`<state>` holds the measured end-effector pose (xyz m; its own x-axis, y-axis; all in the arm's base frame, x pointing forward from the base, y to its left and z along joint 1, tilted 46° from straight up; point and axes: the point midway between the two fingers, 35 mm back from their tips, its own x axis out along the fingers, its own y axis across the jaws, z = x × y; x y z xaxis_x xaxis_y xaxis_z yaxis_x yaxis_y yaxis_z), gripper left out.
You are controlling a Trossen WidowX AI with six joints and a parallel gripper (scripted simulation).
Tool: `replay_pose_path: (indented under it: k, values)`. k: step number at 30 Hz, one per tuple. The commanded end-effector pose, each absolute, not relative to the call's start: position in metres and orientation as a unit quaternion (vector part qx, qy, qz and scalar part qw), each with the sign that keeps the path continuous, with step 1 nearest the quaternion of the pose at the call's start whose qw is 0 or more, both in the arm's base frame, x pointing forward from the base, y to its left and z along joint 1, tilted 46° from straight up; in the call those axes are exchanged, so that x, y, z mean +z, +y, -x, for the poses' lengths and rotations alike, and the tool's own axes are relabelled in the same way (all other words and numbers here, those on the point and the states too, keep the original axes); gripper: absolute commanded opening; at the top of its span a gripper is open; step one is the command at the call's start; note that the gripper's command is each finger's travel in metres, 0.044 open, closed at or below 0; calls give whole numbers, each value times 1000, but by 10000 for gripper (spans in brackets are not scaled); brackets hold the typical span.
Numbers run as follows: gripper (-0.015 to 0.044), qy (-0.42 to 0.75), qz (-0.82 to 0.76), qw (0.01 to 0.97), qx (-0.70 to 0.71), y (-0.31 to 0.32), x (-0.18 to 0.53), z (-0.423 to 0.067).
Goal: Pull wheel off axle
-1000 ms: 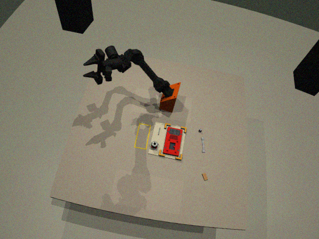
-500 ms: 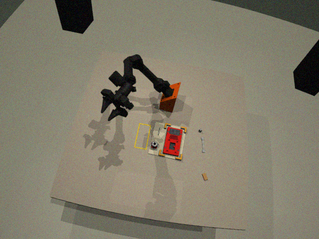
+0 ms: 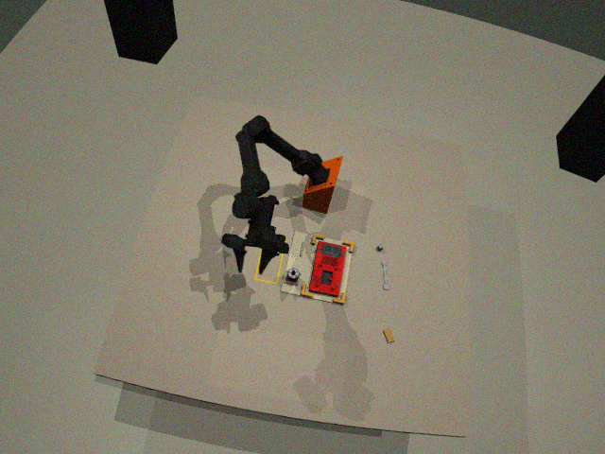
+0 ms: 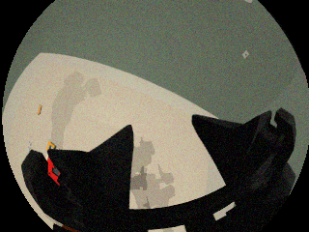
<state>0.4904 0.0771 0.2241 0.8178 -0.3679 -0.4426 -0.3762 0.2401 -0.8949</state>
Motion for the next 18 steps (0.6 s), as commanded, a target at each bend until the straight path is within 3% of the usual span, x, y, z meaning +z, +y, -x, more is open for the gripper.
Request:
replay_pose_path:
  k: [1, 18]
  values:
    - [300, 418, 526, 741, -14, 58, 151, -475]
    - [300, 657, 314, 646, -230, 5, 17, -373]
